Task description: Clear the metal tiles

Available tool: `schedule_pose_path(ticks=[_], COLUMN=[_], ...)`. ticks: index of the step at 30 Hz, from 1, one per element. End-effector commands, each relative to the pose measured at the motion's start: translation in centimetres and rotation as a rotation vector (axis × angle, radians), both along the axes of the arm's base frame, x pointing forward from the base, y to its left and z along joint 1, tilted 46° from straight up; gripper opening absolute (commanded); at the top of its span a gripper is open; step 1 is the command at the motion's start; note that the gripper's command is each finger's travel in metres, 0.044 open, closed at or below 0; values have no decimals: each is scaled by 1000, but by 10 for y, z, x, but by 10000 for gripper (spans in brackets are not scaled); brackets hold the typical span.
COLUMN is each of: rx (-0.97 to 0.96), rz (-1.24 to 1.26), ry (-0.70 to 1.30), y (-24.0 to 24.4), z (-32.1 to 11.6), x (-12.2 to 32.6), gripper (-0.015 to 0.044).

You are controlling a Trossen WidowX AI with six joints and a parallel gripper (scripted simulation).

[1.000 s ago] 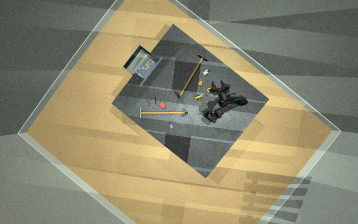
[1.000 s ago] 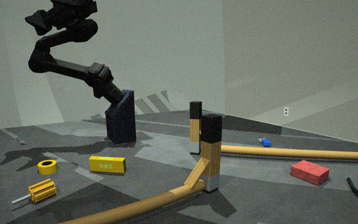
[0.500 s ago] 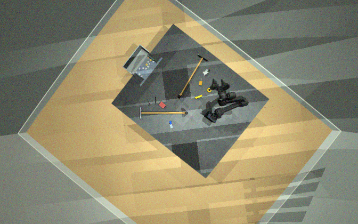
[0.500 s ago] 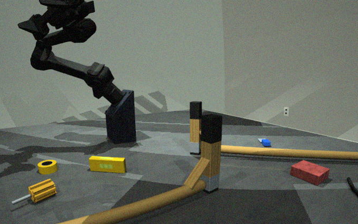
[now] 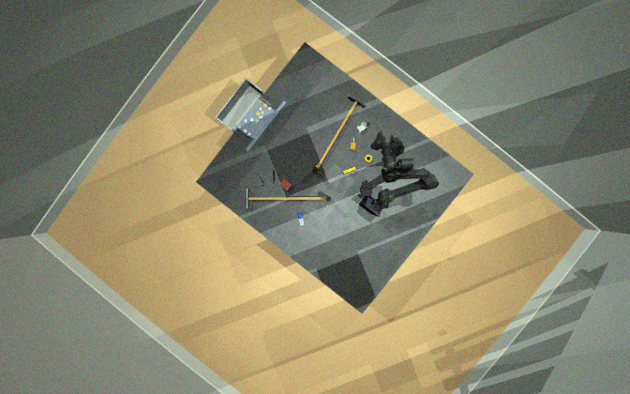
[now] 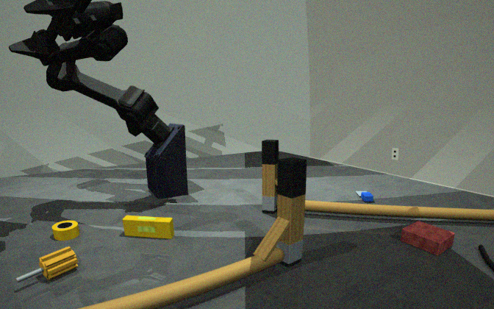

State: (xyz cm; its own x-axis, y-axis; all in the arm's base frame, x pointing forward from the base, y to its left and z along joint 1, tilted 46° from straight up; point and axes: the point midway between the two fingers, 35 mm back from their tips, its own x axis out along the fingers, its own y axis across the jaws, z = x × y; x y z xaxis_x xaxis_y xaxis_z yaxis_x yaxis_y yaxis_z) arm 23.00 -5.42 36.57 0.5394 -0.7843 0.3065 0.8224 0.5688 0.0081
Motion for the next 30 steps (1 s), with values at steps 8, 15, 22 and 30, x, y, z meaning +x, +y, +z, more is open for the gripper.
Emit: schedule_pose_path(ticks=[8, 15, 22, 30], rx=[44, 64, 78, 87], rz=[-59, -94, -126, -159], ry=[-145, -234, -322, -424], y=[-27, -43, -60, -80], z=[11, 17, 22, 29], x=[-1, -4, -8, -14], gripper=[440, 440, 440, 440])
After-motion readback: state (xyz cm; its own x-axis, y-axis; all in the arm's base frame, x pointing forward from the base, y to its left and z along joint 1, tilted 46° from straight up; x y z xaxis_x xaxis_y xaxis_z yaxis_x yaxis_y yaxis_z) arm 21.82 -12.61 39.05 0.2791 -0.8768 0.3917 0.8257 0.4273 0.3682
